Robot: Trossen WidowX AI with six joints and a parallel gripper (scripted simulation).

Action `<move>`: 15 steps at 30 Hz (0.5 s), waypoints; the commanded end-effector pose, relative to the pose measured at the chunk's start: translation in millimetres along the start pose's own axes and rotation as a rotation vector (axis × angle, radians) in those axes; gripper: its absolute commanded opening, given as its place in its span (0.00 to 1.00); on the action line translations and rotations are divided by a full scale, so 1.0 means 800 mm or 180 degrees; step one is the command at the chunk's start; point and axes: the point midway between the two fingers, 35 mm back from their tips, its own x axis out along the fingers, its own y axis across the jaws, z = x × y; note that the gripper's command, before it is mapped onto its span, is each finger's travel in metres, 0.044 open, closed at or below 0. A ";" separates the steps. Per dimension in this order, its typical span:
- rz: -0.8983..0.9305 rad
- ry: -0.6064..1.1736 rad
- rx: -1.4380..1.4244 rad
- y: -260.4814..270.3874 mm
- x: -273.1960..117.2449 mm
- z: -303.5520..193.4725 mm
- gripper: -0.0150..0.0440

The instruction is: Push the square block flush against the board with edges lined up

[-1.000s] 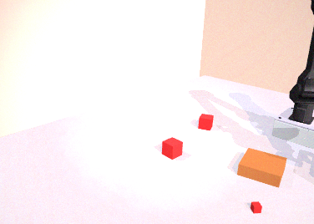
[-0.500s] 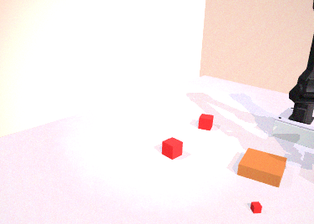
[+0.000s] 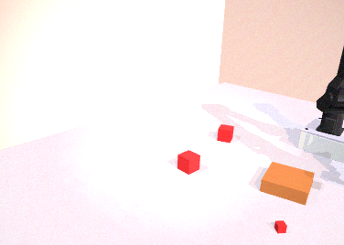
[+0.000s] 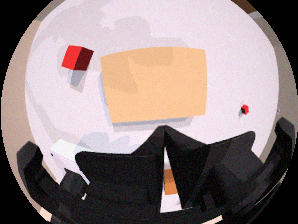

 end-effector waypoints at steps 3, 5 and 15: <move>-0.0003 0.0001 0.0019 -0.001 0.000 0.000 0.25; -0.0003 0.0002 0.0019 -0.001 0.000 -0.004 0.25; -0.0004 0.0007 0.0019 -0.002 0.000 -0.025 0.25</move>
